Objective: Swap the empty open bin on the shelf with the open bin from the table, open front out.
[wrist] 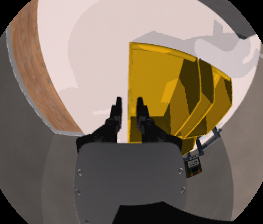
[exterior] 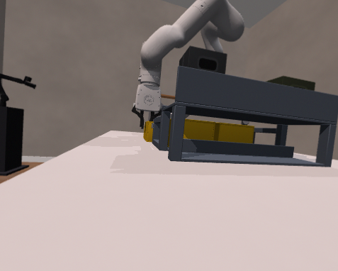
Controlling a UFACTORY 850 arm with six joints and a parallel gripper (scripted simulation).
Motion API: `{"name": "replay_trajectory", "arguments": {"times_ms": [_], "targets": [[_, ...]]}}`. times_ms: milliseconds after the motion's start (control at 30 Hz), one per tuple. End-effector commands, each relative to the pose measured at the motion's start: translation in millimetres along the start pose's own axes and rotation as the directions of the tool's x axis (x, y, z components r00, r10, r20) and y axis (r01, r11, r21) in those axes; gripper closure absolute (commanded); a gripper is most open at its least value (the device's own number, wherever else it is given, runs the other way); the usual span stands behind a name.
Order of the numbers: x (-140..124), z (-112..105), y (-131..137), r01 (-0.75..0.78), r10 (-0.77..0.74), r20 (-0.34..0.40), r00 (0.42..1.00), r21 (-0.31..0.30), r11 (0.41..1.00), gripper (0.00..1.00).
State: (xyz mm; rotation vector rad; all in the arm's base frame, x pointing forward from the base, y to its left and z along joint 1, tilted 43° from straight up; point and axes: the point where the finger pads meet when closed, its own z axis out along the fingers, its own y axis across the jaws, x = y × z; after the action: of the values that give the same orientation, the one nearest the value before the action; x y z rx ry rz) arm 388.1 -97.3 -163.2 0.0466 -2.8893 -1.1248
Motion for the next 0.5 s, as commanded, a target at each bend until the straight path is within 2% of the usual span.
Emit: {"name": "replay_trajectory", "arguments": {"times_ms": [0, 467], "targets": [[-0.8, -2.7, -0.4, 0.001, -0.001, 0.001, 1.000, 0.001, 1.000, 0.74], [-0.8, -13.2, -0.4, 0.001, -0.001, 0.001, 1.000, 0.001, 1.000, 0.74]]}}
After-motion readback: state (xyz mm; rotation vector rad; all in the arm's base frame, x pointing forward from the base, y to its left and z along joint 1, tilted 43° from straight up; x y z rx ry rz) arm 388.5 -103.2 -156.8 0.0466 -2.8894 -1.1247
